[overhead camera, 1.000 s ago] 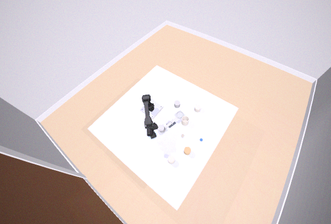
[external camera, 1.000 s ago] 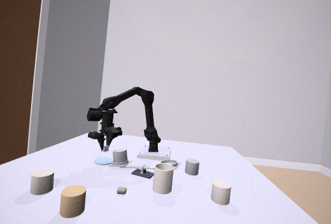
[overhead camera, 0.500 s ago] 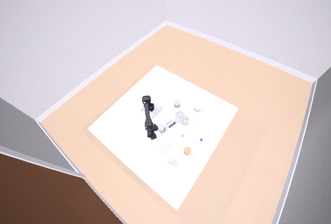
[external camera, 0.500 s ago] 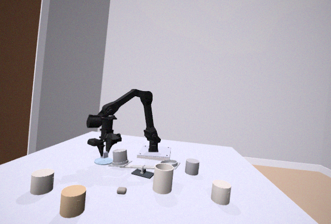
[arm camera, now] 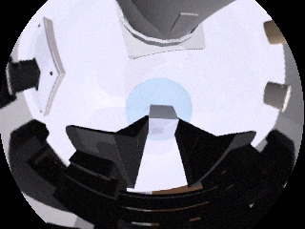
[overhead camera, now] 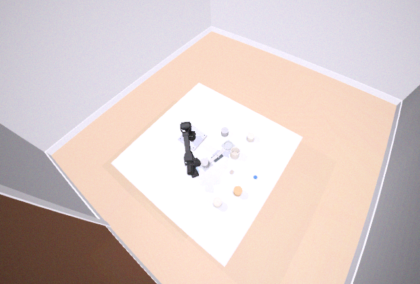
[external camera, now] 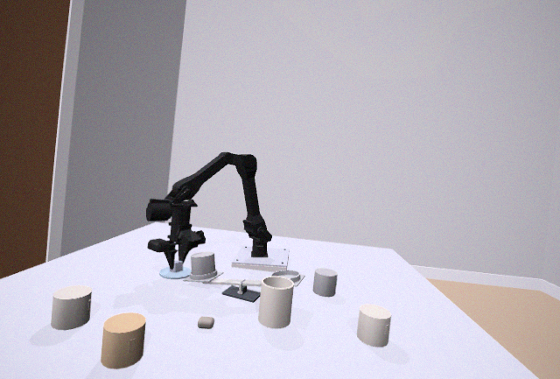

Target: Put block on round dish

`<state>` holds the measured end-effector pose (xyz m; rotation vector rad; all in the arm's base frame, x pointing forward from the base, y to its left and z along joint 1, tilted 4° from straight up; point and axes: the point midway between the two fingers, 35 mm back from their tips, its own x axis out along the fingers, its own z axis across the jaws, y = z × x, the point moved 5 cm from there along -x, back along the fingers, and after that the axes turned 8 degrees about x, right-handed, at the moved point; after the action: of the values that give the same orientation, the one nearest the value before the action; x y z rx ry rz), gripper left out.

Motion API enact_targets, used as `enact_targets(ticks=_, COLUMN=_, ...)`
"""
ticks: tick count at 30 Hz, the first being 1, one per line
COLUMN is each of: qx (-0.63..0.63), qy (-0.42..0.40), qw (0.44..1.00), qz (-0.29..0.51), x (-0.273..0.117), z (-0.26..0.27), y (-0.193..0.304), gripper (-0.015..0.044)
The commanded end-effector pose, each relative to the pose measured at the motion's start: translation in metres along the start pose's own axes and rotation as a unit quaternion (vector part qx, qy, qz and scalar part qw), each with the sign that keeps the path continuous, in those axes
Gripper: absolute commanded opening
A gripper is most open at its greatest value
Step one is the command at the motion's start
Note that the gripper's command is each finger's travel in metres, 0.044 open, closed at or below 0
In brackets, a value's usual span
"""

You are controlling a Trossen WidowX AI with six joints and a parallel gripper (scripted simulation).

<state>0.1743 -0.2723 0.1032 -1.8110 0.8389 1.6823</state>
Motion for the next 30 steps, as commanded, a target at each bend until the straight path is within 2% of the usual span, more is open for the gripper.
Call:
enact_targets(ticks=1, qx=0.000, qy=0.001, qw=1.000, qz=0.000, x=-0.001, z=0.000, y=0.000, gripper=0.0131)
enact_targets(ticks=11, qx=0.000, qy=0.001, qw=1.000, qz=0.000, x=-0.001, z=0.000, y=0.000, gripper=0.0394)
enact_targets(ticks=13, qx=0.000, qy=0.001, qw=1.000, qz=0.000, x=-0.013, z=-0.001, y=0.000, gripper=0.0440)
enact_targets(ticks=16, qx=-0.002, qy=-0.001, qw=1.000, qz=0.000, x=-0.054, z=0.000, y=0.000, gripper=0.0440)
enact_targets(ticks=22, qx=-0.002, qy=-0.001, qw=1.000, qz=0.000, x=-0.060, z=0.000, y=0.000, gripper=0.0440)
enact_targets(ticks=26, qx=-0.001, qy=0.001, qw=1.000, qz=0.000, x=-0.099, z=0.002, y=0.000, gripper=0.0440)
enact_targets(ticks=30, qx=-0.001, qy=0.001, qw=1.000, qz=0.000, x=-0.101, z=0.002, y=0.000, gripper=0.0440)
